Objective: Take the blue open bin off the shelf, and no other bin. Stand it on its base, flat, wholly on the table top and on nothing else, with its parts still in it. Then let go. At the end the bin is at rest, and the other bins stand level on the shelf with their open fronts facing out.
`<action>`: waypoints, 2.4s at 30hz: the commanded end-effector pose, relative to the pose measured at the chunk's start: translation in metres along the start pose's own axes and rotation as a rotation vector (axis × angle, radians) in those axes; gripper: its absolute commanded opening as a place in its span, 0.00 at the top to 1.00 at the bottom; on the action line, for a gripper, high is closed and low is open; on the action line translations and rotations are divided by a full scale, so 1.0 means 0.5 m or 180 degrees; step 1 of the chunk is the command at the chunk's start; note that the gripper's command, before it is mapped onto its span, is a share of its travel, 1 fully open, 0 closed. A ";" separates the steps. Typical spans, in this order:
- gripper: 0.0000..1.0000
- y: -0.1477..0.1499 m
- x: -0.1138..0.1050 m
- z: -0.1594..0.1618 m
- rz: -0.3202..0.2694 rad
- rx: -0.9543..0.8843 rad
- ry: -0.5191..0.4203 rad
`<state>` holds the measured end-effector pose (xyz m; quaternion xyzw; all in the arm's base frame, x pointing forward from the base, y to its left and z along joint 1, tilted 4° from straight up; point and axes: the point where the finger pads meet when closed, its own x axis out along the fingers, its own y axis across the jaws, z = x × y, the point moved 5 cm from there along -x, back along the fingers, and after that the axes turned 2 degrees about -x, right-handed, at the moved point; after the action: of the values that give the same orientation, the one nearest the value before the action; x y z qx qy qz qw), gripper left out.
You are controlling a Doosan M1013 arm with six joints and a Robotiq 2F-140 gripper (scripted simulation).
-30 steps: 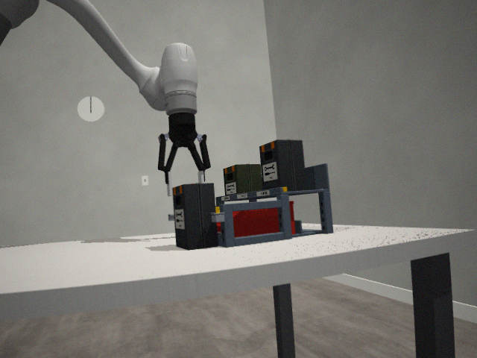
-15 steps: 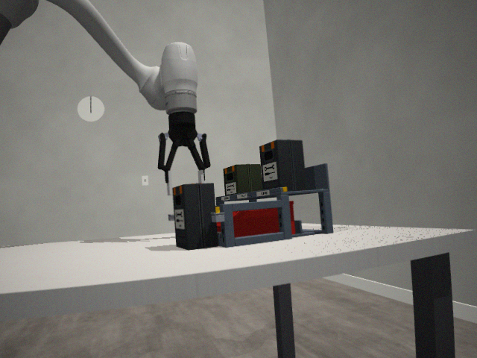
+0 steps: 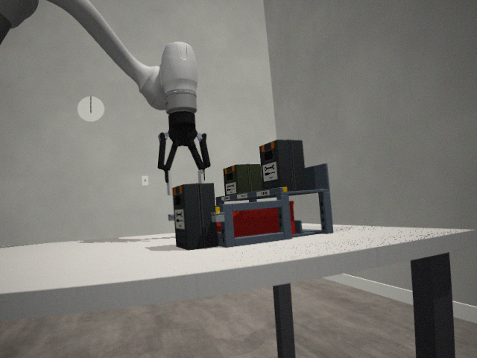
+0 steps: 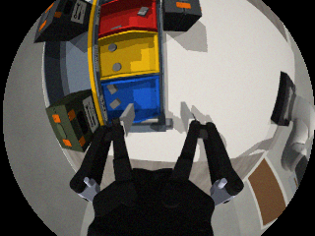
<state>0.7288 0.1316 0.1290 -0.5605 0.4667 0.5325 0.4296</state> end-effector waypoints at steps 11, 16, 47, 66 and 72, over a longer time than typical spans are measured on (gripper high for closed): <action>0.43 0.000 -0.001 0.000 0.0000 0.0000 -0.0001; 0.43 0.000 -0.004 0.000 0.0000 -0.0497 0.0000; 0.43 0.000 -0.004 0.000 -0.0001 -0.0955 0.0000; 0.43 0.000 -0.004 0.000 -0.0001 -0.2114 0.0000; 0.43 0.000 -0.004 0.000 -0.0001 -0.2610 0.0000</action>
<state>0.7288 0.1317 0.1306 -0.6836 0.2222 0.6723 0.1771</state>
